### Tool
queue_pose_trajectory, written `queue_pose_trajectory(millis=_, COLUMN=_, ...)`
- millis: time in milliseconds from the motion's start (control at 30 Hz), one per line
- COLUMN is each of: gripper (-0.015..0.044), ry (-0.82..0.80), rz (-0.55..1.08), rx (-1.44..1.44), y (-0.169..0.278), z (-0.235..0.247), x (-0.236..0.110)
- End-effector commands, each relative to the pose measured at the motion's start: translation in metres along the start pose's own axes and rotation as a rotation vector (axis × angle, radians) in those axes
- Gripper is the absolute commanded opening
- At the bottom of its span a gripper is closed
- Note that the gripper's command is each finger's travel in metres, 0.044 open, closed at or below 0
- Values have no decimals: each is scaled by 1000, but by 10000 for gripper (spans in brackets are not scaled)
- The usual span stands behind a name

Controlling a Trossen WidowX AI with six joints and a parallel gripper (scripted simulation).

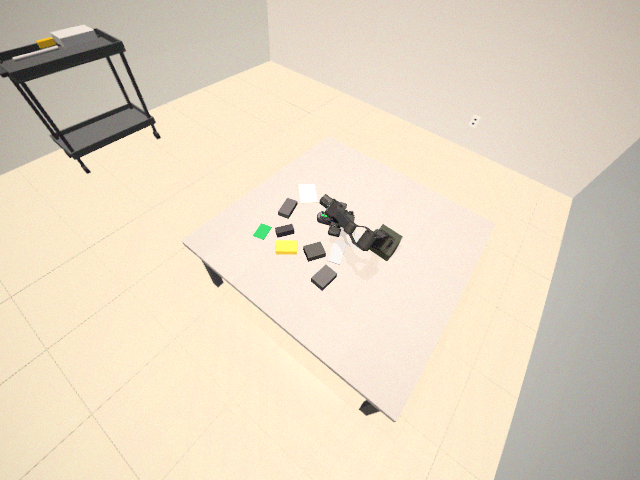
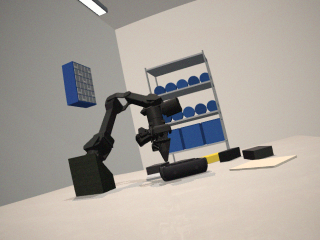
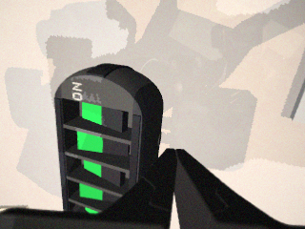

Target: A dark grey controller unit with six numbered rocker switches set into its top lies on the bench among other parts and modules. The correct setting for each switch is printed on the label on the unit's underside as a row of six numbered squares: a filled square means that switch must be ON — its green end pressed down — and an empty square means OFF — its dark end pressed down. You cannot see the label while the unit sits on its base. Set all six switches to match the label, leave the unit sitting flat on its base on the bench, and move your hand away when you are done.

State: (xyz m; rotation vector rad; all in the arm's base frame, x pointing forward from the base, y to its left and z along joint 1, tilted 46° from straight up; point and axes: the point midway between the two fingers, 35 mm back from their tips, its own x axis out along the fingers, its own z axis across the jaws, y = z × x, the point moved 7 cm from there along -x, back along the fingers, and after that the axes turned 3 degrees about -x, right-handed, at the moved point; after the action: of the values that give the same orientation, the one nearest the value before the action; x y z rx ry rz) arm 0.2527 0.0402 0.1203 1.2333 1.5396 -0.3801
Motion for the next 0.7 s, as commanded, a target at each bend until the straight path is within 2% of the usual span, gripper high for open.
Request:
queue_pose_trajectory(millis=0, gripper=0, ry=12, rz=-8, rx=38, y=-4, z=3, x=2)
queue_pose_trajectory(millis=667, gripper=0, ry=12, rz=-9, rx=38, y=-2, z=-5, x=28)
